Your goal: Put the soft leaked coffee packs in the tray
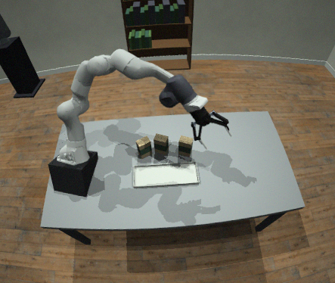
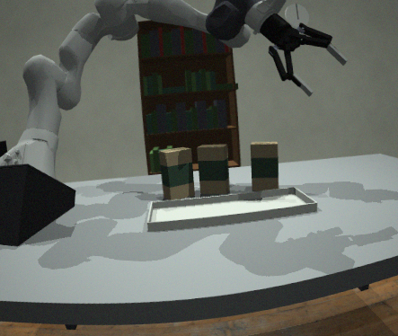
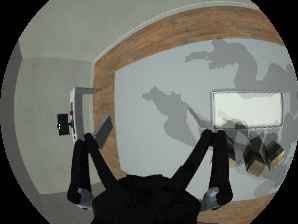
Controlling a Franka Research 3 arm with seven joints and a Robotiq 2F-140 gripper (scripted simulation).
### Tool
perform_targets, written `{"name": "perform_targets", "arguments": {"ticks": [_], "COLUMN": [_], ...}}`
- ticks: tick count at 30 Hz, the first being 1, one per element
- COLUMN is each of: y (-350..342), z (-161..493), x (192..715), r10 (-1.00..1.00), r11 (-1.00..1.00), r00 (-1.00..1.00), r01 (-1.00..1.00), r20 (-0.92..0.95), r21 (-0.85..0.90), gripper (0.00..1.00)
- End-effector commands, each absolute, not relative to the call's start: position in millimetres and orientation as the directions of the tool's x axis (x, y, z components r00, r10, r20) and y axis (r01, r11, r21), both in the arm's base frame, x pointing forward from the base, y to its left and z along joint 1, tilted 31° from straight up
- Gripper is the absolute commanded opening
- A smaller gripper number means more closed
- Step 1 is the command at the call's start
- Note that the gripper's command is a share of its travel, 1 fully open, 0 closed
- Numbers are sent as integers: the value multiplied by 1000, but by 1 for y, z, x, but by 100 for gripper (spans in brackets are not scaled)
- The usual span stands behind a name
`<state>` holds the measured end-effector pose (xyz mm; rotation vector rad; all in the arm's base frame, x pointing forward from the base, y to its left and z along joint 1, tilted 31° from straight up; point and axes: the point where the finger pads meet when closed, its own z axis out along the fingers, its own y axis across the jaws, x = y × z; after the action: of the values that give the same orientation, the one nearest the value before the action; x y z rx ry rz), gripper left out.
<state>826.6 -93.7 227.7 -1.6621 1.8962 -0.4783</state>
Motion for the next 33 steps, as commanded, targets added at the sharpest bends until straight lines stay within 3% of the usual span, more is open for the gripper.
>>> {"name": "perform_targets", "arguments": {"ticks": [1, 19, 25, 33], "y": [-94, -93, -68, -50], "z": [228, 227, 212, 203], "x": [827, 825, 759, 711], "r10": [-981, -980, -934, -887], "r11": [165, 169, 318, 410], "r00": [-68, -71, -192, -286], "r01": [-779, -780, -834, -849], "r20": [-180, -184, -303, -362], "r21": [-606, -602, -451, -334], "gripper": [100, 100, 100, 100]}}
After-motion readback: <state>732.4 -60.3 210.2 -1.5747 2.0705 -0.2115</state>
